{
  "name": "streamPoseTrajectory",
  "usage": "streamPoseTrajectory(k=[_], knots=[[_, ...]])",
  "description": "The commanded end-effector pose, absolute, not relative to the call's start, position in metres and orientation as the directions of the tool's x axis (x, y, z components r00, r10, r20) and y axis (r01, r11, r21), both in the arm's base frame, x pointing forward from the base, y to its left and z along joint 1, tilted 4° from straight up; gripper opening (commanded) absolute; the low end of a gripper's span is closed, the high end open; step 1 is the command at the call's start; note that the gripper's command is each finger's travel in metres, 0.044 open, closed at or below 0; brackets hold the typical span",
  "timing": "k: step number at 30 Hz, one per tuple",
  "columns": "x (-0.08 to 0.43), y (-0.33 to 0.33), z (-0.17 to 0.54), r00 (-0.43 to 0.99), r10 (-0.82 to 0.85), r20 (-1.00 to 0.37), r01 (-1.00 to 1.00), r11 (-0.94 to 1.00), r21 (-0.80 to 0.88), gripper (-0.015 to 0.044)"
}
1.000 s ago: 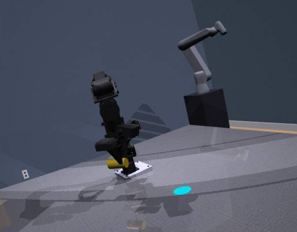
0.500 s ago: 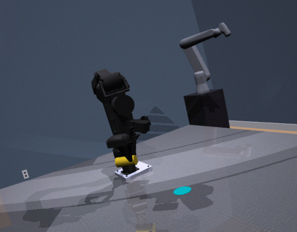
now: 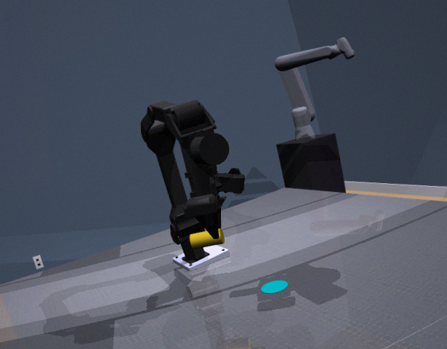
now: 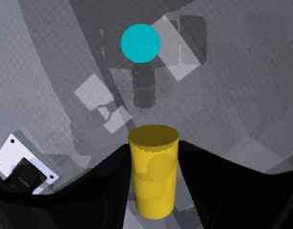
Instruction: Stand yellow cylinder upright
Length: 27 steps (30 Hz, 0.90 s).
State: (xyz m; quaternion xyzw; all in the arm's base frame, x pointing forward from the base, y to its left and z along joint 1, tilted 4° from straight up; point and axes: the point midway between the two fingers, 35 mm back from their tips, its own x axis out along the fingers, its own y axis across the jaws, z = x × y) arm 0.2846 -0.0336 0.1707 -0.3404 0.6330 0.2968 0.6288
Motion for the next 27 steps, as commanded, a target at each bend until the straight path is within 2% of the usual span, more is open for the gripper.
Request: streamPoseTrajectory(k=[1,27], knots=[[0.294,-0.024,0.171,0.021,-0.061,-0.998,-0.823,0.566,-0.052,0.0105],[0.337,0.044,0.171,0.024,-0.056,-0.998,-0.922,0.386,-0.044,0.0105]])
